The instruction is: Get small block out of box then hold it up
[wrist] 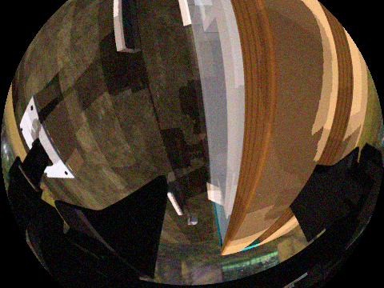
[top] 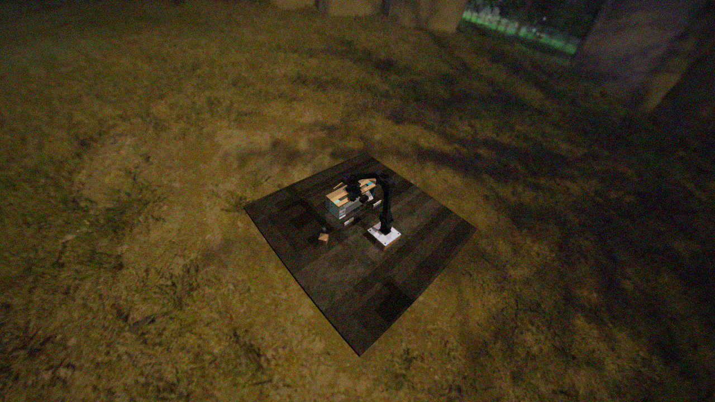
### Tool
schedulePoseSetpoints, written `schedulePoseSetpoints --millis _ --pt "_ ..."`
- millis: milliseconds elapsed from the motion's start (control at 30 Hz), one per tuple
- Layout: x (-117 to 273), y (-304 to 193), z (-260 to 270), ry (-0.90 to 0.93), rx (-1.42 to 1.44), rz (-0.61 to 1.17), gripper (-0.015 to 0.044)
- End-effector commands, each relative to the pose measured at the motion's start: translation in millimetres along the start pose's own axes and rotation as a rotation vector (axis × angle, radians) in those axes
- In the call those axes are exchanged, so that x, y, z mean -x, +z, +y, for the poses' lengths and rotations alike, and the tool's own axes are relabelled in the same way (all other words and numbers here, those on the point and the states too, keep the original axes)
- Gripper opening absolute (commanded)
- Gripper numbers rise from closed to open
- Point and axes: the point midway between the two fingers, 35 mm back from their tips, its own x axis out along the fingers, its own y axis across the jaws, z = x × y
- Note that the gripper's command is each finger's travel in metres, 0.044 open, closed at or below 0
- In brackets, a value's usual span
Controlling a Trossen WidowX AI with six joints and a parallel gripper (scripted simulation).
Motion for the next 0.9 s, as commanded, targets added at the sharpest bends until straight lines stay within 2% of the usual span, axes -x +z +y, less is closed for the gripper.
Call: schedulePoseSetpoints --millis 0,867 --pt "-4.8 -11.8 1.1 0.003 -0.001 0.006 0.0400" --pt "-26.8 -77.9 1.0 0.002 -0.001 0.013 0.0400"
